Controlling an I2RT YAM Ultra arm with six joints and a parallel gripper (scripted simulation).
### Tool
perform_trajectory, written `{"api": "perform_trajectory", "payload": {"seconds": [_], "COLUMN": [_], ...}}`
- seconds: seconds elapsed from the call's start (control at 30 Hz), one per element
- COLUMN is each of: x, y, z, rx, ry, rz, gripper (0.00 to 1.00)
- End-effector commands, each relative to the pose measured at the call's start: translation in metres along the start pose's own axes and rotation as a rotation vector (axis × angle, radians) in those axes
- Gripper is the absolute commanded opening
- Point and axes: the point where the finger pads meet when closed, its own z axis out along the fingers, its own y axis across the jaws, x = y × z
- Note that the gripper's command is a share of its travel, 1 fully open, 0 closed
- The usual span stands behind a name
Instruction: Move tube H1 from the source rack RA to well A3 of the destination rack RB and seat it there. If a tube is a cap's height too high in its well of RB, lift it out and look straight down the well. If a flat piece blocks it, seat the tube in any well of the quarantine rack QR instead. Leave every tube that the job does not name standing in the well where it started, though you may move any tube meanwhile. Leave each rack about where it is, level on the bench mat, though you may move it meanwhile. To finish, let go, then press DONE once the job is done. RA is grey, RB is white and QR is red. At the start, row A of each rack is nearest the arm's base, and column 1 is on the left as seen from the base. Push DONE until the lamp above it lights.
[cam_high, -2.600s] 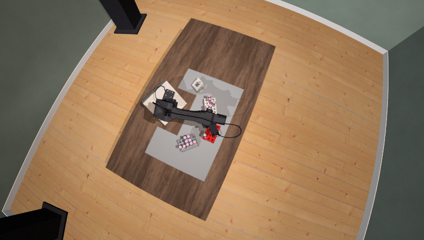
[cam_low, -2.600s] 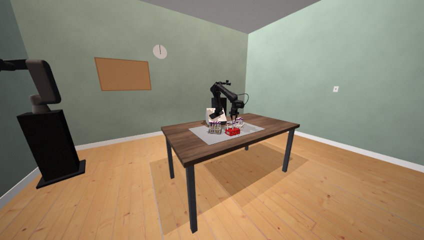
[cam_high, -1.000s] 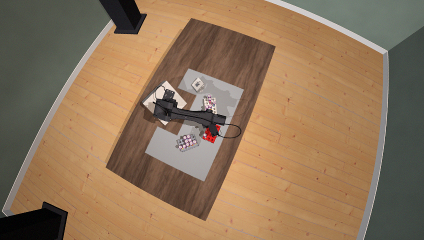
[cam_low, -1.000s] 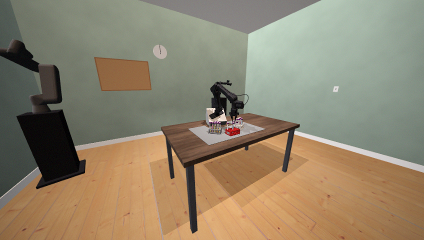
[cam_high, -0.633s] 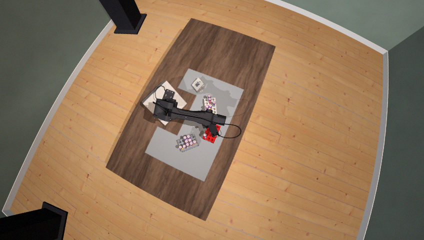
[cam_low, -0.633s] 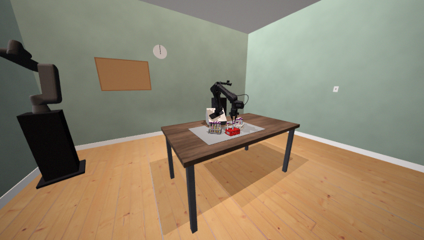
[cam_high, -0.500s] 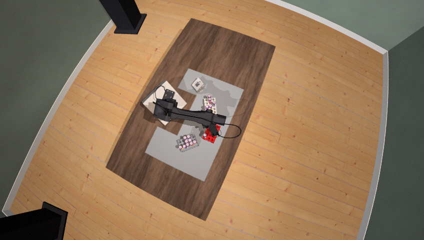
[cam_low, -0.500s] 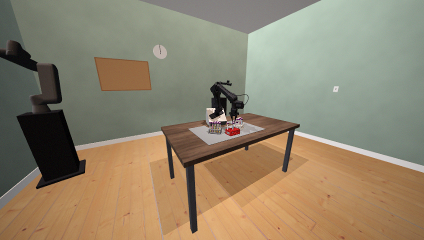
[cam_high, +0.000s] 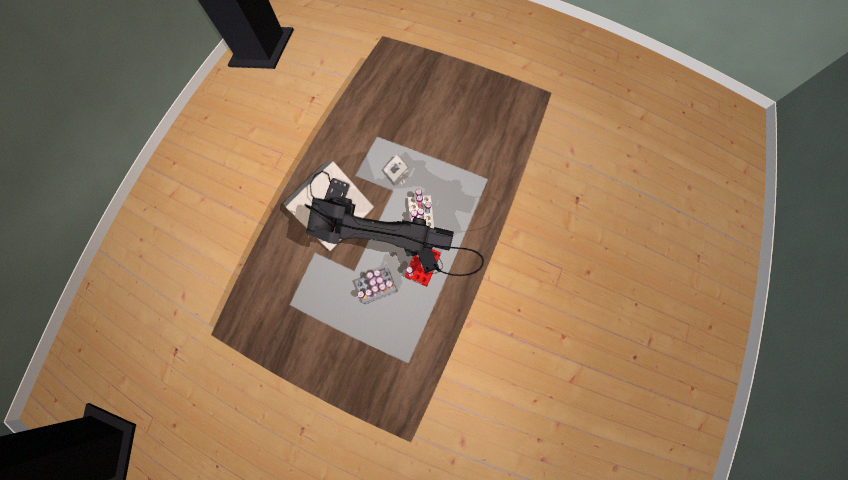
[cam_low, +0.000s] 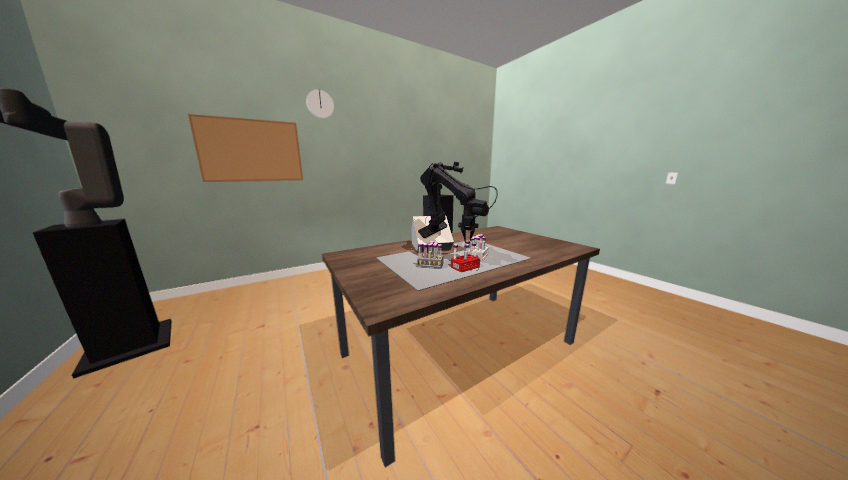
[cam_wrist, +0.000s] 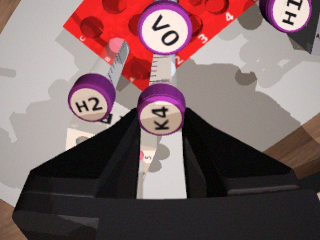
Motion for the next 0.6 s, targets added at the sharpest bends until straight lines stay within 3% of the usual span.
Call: {"api": "perform_trajectory", "payload": {"seconds": [0.0,0.57], "x": [-0.01,-0.011], "y": [0.004,0.003], "z": [-0.022,-0.037], "rx": [-0.039,-0.04], "ry": [-0.039,-0.038], "rz": [0.02,0.021], "gripper": [0.0,0.0]}}
